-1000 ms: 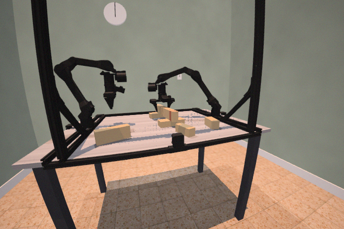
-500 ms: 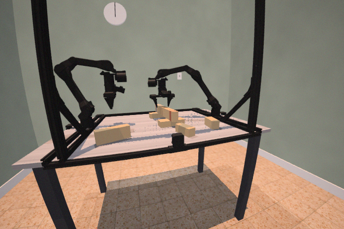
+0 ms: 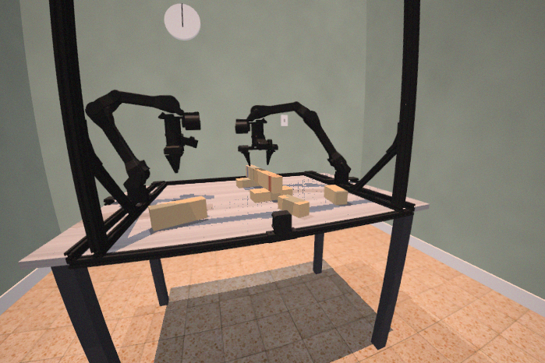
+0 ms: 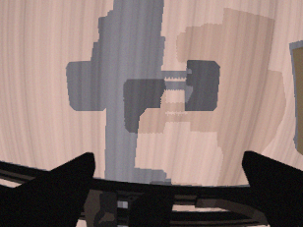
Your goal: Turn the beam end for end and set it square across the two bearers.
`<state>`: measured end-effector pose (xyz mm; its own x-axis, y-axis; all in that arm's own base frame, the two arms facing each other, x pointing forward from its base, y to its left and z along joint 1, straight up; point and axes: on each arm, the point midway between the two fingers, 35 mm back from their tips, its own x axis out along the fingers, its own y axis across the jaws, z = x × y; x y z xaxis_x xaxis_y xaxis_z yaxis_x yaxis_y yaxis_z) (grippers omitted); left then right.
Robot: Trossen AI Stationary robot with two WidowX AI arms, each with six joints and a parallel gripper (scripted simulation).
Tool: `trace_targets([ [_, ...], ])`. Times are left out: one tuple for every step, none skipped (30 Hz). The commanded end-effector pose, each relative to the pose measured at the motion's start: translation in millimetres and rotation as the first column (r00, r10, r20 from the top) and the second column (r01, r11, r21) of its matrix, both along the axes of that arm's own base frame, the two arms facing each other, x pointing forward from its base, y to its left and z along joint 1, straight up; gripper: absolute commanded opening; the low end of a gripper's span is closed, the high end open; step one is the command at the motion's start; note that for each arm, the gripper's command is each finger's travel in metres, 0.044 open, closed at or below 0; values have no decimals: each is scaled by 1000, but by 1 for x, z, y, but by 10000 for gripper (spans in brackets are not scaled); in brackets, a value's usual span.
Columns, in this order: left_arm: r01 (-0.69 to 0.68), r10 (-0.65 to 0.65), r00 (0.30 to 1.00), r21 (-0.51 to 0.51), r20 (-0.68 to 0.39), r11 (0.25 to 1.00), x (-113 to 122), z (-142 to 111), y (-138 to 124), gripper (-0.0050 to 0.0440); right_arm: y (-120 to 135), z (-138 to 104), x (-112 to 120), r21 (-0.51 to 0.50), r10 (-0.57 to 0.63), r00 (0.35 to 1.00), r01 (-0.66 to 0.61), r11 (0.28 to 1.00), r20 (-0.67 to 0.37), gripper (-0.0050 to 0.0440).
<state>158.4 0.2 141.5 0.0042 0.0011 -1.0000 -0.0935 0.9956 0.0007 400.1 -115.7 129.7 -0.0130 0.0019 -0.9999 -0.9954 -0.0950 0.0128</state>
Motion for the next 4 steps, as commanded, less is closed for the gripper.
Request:
trace_targets([
  [-5, 5, 1000, -1, -4, 1000, -1, -1, 0, 440, 0, 7, -1, -2, 3, 1000, -3, 1000, 13, 440],
  [-5, 5, 1000, -1, -4, 1000, -1, -1, 0, 440, 0, 7, -1, -2, 3, 1000, -3, 1000, 13, 440],
  [-5, 5, 1000, -1, -4, 1000, -1, -1, 0, 440, 0, 7, -1, -2, 3, 1000, -3, 1000, 13, 440],
  [-5, 5, 1000, -1, -4, 1000, -1, -1, 0, 440, 0, 7, -1, -2, 3, 1000, -3, 1000, 13, 440],
])
